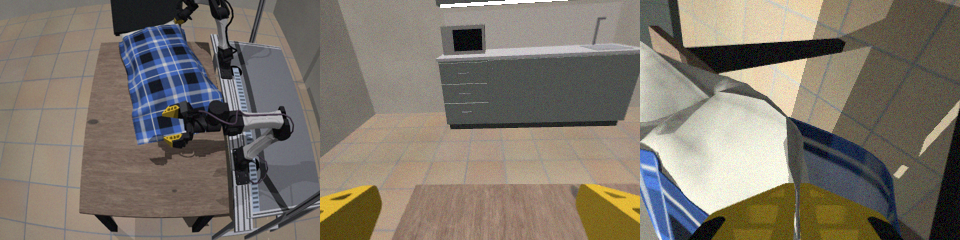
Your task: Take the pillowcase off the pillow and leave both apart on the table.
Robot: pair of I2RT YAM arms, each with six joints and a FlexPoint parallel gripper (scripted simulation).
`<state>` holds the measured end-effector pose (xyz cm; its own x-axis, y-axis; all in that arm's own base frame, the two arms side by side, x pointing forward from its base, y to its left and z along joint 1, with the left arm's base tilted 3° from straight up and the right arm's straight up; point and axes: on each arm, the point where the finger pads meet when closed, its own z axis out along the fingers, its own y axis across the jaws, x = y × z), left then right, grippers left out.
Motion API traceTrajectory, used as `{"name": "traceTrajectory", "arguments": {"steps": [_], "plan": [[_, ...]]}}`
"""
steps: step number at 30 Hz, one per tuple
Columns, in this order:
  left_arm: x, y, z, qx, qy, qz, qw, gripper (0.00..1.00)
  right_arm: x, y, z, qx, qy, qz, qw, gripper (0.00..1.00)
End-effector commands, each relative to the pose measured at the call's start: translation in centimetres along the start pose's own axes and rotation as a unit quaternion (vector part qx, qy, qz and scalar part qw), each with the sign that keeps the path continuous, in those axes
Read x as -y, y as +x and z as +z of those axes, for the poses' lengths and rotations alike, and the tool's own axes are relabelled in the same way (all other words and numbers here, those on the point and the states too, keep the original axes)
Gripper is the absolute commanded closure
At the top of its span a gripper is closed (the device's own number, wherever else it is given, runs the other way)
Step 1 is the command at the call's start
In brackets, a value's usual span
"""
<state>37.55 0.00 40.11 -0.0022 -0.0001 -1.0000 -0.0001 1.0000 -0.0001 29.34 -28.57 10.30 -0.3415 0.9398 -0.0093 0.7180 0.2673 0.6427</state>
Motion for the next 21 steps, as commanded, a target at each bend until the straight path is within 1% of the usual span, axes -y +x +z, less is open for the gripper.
{"name": "traceTrajectory", "arguments": {"steps": [1,2,3,5,6,9,10,11,16,21], "plan": [[-0.7,-1.2,-0.3,0.011,-0.014,0.001,1.000,0.00,0.1,-2.3,-0.9,0.029,-0.003,-0.014,0.999,1.00],[-0.7,-1.2,-0.3,0.011,-0.014,0.001,1.000,0.00,0.1,-2.3,-1.0,0.030,-0.003,-0.015,0.999,1.00],[-0.7,-1.2,-0.3,0.011,-0.014,0.001,1.000,0.00,0.7,-2.3,-0.3,0.023,-0.002,-0.008,1.000,1.00],[-0.7,-1.2,-0.3,0.011,-0.014,0.001,1.000,0.00,1.0,-2.2,0.0,0.021,-0.001,-0.007,1.000,1.00],[-0.7,-1.2,-0.3,0.011,-0.014,0.001,1.000,0.00,1.9,-1.1,0.8,0.007,0.002,0.007,1.000,1.00],[-0.7,-1.2,-0.3,0.011,-0.014,0.001,1.000,0.00,2.0,-1.3,0.9,0.009,0.002,0.006,1.000,1.00],[-0.7,-1.2,-0.3,0.011,-0.014,0.001,1.000,0.00,0.8,-1.9,-0.2,0.027,-0.004,-0.010,1.000,1.00],[-0.7,-1.2,-0.3,0.011,-0.014,0.001,1.000,0.00,2.3,-1.1,1.3,0.006,0.002,0.009,1.000,1.00],[-0.7,-1.2,-0.3,0.011,-0.014,0.001,1.000,0.00,2.6,-1.3,1.7,0.010,0.001,0.007,1.000,1.00],[-0.7,-1.2,-0.3,0.011,-0.014,0.001,1.000,0.00,2.8,-0.8,2.9,0.002,0.002,0.005,1.000,1.00]]}}
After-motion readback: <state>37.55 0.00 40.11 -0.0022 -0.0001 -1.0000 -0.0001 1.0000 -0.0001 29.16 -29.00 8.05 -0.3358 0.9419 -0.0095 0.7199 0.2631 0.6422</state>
